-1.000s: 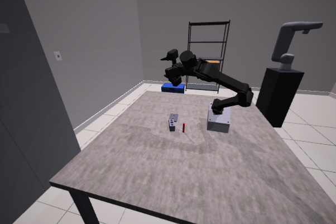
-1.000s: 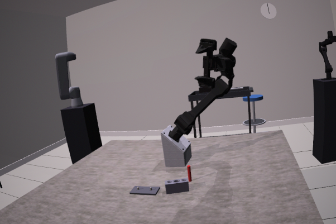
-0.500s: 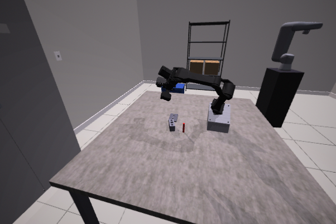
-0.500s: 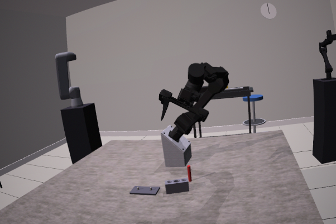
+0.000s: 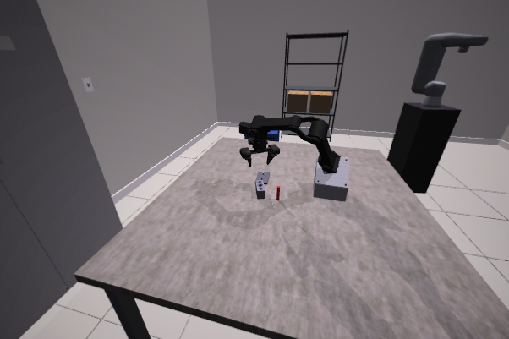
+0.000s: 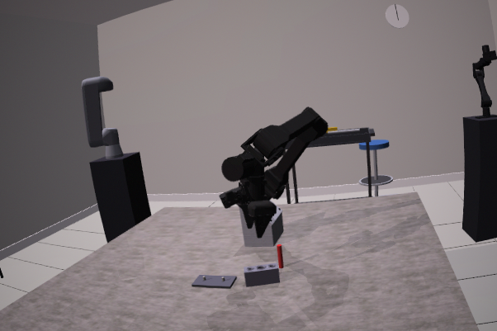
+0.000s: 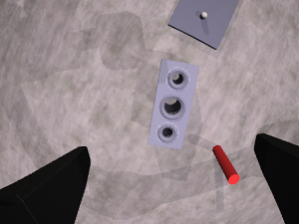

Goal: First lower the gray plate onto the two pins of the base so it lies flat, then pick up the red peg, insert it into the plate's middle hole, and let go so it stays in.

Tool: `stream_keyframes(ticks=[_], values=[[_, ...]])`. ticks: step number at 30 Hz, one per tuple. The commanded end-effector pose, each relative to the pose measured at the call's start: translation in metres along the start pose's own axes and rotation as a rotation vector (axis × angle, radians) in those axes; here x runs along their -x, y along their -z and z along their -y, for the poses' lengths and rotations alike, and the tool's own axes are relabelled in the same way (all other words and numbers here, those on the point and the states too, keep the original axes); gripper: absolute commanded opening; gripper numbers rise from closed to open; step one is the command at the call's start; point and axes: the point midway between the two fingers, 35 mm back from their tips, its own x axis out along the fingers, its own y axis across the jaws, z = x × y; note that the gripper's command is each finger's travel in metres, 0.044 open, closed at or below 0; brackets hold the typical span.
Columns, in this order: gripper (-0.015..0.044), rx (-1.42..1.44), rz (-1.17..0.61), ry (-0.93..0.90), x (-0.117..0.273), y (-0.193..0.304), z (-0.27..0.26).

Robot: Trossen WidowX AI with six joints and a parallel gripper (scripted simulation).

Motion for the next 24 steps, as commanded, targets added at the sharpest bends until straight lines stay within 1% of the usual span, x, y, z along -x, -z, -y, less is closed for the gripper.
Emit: stream_keyframes(ticks=[1, 8, 9, 12, 13, 17, 20, 24], values=[[0.044, -0.239, -0.107, 0.035, -0.018, 0.004, 0.012], [0.044, -0.239, -0.107, 0.035, -0.021, 0.004, 0.009], [0.044, -0.239, -0.106, 0.035, -0.029, 0.005, 0.008], [0.044, -0.238, -0.108, 0.034, -0.072, 0.01, 0.009], [0.044, -0.238, -0.109, 0.034, -0.08, 0.011, 0.01], [0.044, -0.238, -0.109, 0.034, -0.084, 0.012, 0.01], [0.044, -0.238, -0.11, 0.033, -0.096, 0.015, 0.006], [0.044, -0.238, -0.11, 0.033, -0.098, 0.015, 0.006]])
